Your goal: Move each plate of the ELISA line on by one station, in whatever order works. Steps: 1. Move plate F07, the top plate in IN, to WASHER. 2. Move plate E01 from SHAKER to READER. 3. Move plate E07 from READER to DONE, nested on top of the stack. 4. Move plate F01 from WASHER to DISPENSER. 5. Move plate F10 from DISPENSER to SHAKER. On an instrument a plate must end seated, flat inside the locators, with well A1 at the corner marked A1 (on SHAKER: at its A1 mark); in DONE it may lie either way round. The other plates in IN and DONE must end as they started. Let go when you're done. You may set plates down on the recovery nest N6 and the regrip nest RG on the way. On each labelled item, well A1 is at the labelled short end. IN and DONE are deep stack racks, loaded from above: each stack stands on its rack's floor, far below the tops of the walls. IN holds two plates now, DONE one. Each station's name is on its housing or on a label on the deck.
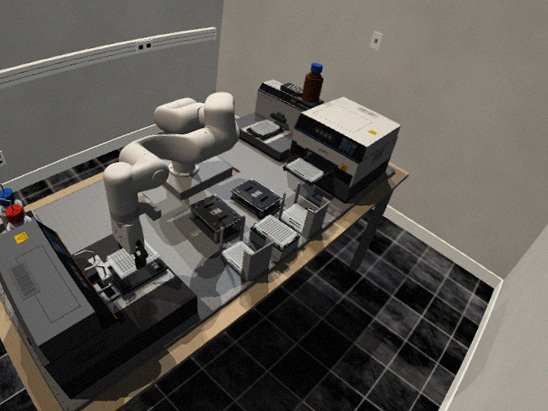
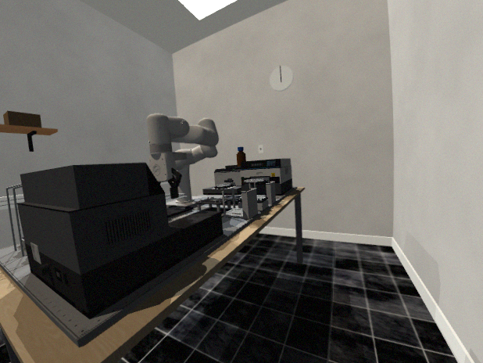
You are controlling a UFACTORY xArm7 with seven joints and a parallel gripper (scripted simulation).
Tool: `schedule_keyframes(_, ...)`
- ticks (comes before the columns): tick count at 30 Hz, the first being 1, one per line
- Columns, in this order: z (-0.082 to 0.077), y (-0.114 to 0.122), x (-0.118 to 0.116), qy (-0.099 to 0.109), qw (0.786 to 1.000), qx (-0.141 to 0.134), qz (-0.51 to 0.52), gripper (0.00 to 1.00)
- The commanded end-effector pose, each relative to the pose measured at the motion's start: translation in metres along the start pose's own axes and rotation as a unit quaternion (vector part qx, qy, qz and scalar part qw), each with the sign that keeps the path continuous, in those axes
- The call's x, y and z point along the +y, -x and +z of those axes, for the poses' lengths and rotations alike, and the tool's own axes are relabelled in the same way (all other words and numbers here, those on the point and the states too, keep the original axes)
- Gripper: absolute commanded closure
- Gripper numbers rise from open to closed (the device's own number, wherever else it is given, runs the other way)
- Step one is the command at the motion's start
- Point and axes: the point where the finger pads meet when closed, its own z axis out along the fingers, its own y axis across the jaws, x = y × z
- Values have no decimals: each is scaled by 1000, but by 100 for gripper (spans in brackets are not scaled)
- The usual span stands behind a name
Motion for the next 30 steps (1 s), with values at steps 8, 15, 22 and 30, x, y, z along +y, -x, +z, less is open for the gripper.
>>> schedule_keyframes(8, 9, 1, 0, 1, 1000, -2, 0, 100)
schedule_keyframes(15, 10, 1, 0, 1, 1000, -2, 0, 100)
schedule_keyframes(22, 10, 1, 0, 1, 1000, -2, 0, 100)
schedule_keyframes(30, 12, 1, 0, 1, 1000, -2, 0, 100)
